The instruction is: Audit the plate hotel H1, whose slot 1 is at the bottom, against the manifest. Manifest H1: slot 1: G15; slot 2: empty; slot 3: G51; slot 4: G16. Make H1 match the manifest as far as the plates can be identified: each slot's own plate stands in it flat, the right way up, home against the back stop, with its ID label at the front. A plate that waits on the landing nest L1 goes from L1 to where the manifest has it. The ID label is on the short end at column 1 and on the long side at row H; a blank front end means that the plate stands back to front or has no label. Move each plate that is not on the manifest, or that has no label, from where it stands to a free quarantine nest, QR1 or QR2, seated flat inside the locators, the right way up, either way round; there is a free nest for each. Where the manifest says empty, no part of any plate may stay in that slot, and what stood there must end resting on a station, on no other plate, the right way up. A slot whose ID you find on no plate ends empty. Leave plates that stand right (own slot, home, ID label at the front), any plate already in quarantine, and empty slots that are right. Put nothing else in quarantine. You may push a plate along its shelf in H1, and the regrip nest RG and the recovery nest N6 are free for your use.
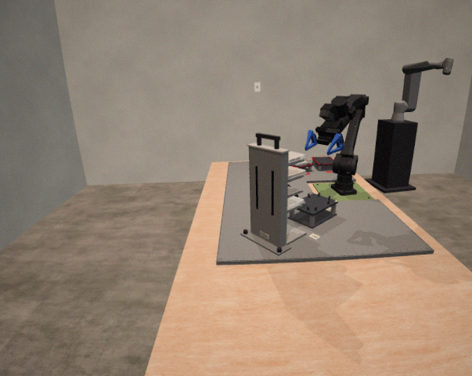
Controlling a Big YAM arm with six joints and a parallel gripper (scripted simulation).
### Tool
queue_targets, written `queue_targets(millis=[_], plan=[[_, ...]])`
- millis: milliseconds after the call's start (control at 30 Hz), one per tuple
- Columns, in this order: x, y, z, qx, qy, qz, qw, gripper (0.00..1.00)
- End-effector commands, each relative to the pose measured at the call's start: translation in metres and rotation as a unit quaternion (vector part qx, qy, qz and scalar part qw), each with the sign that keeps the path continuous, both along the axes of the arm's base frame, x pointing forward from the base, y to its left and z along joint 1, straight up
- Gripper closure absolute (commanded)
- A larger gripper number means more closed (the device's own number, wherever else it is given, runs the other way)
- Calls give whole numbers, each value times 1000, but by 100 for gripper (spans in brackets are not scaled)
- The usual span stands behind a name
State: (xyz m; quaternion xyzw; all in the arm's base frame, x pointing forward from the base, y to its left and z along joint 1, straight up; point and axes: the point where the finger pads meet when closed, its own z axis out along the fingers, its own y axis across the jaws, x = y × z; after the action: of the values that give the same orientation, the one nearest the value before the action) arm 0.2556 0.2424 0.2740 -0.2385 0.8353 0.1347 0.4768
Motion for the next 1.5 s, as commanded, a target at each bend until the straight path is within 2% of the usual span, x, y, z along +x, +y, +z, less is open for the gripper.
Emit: queue_targets(millis=[0,1467], plan=[[17,11,55,38,-36,-4,999,0],[64,39,54,37,-39,-4,999,0]])
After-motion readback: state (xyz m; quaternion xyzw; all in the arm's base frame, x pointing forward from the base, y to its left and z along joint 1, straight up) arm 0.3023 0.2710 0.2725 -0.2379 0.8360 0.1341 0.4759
